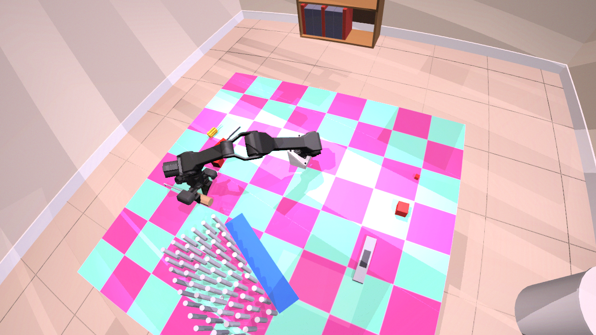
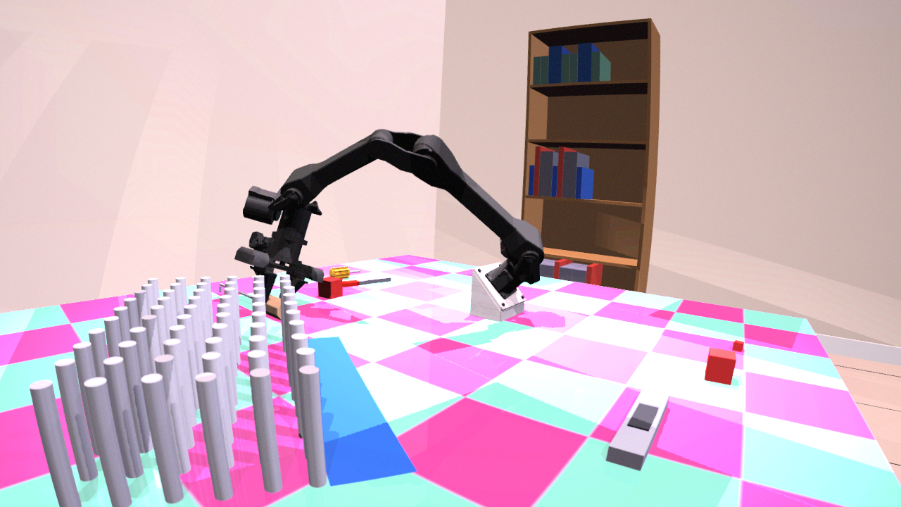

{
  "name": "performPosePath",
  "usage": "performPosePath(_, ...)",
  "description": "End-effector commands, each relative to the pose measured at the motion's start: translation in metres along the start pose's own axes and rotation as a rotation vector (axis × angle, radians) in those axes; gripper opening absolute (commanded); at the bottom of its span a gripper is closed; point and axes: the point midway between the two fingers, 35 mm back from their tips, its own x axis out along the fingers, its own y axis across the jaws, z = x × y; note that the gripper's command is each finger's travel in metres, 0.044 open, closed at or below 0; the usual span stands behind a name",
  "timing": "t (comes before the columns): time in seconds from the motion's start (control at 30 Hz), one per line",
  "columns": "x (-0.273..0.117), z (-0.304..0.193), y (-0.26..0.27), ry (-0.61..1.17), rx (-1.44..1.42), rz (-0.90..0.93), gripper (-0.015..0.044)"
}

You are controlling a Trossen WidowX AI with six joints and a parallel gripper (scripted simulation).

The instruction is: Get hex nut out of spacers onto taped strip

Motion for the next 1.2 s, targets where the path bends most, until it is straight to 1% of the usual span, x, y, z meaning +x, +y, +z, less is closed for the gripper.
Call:
performPosePath(0.0,0.0059,-0.0026,-0.0021,0.002,0.000,-0.003,0.0000)
performPosePath(1.17,0.0060,-0.0024,-0.0024,-0.030,-0.006,0.090,0.0000)
